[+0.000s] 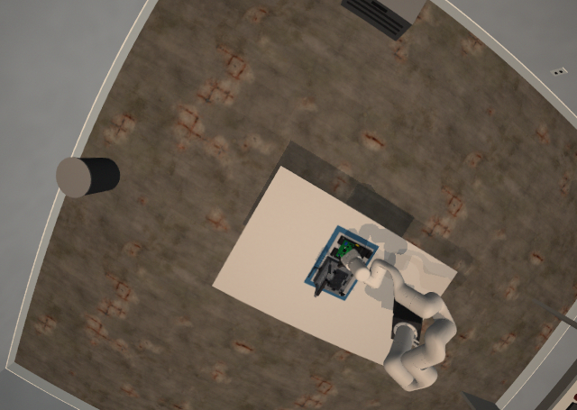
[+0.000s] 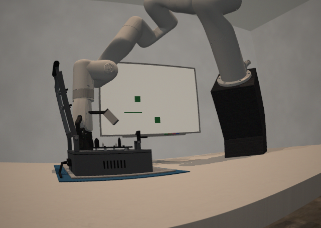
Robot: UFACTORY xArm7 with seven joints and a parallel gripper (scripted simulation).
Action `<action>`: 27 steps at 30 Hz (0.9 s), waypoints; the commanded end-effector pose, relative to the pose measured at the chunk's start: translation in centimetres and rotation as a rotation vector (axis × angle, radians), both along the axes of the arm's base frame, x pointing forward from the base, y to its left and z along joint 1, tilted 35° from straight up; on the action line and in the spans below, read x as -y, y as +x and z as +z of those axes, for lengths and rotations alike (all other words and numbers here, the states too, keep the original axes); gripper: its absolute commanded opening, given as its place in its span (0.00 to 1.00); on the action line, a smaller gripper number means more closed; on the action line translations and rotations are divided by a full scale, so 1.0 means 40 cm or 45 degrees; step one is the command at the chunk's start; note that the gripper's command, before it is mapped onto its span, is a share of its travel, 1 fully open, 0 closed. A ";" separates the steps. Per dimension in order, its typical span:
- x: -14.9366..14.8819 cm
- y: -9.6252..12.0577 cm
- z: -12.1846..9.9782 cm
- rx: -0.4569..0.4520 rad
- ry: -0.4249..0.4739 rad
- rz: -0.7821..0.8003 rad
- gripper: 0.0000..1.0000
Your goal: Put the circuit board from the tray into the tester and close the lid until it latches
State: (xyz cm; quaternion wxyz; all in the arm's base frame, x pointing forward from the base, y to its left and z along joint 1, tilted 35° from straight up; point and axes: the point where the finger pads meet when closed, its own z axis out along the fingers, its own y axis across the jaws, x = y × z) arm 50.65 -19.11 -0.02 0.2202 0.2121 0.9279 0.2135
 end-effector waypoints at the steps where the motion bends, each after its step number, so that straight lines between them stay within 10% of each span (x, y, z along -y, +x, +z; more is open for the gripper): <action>1: 0.003 0.001 0.003 -0.060 0.088 -0.185 1.00; 27: 0.003 0.001 0.003 -0.303 0.503 -0.856 1.00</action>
